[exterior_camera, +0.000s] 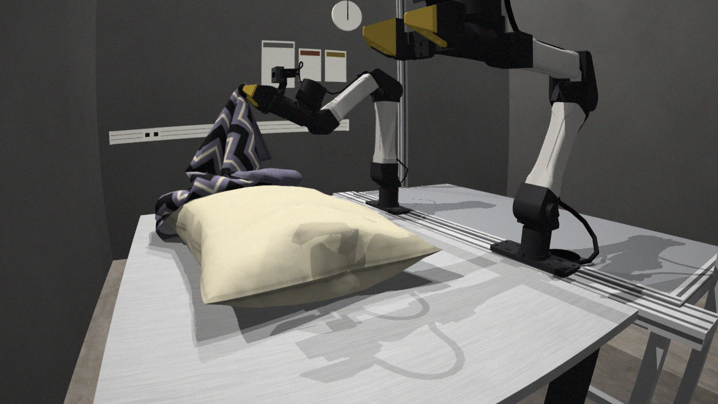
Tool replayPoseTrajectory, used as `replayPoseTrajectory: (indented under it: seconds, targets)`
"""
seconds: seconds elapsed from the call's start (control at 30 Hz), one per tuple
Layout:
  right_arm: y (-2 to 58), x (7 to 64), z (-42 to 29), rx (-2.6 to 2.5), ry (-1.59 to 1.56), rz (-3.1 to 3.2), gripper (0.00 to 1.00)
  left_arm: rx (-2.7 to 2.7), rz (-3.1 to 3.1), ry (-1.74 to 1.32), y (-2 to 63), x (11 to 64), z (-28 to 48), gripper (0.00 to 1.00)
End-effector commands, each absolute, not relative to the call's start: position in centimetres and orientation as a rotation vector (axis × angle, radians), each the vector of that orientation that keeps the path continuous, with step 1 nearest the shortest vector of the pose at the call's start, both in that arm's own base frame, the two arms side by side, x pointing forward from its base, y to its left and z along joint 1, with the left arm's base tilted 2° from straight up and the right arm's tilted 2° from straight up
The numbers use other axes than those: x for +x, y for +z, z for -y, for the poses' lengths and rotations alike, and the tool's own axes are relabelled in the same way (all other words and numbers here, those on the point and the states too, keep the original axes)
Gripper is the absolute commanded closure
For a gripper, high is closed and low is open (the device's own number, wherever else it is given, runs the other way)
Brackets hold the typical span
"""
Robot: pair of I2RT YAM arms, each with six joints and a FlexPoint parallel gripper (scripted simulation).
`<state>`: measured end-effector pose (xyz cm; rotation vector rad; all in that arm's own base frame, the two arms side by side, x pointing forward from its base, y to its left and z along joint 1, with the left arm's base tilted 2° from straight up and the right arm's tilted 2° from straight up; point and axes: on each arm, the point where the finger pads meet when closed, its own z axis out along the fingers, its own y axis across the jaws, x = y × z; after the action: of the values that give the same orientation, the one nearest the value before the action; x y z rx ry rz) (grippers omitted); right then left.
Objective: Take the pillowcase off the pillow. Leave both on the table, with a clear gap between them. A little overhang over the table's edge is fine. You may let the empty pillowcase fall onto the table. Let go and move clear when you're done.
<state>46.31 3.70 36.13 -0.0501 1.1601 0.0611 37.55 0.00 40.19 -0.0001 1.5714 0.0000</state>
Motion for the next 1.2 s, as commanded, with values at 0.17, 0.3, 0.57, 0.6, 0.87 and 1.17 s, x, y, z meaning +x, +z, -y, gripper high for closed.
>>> replayPoseTrajectory:
  seconds: [0.17,0.3,0.57,0.6,0.87,1.17]
  targets:
    - [35.2,46.0,-3.9,-0.059,0.06,-1.191,1.0,0.014,-1.53,-0.004,42.1,36.7,0.5,0.0]
    - [36.0,46.2,-3.6,-0.054,0.056,-1.174,1.0,0.014,-1.53,-0.004,42.1,36.7,0.5,0.0]
    - [33.7,46.4,-1.8,-0.029,0.014,-1.278,1.0,0.014,-1.53,-0.004,42.1,36.7,0.5,0.0]
    - [33.2,46.6,-1.6,-0.028,0.01,-1.298,1.0,0.014,-1.53,-0.004,42.1,36.7,0.5,0.0]
    - [31.1,47.2,-0.6,-0.019,-0.004,-1.384,1.0,0.014,-1.53,-0.004,42.1,36.7,0.5,0.0]
    - [28.9,46.4,1.7,0.02,-0.051,-1.486,1.0,0.014,-1.53,-0.004,42.1,36.7,0.5,0.0]
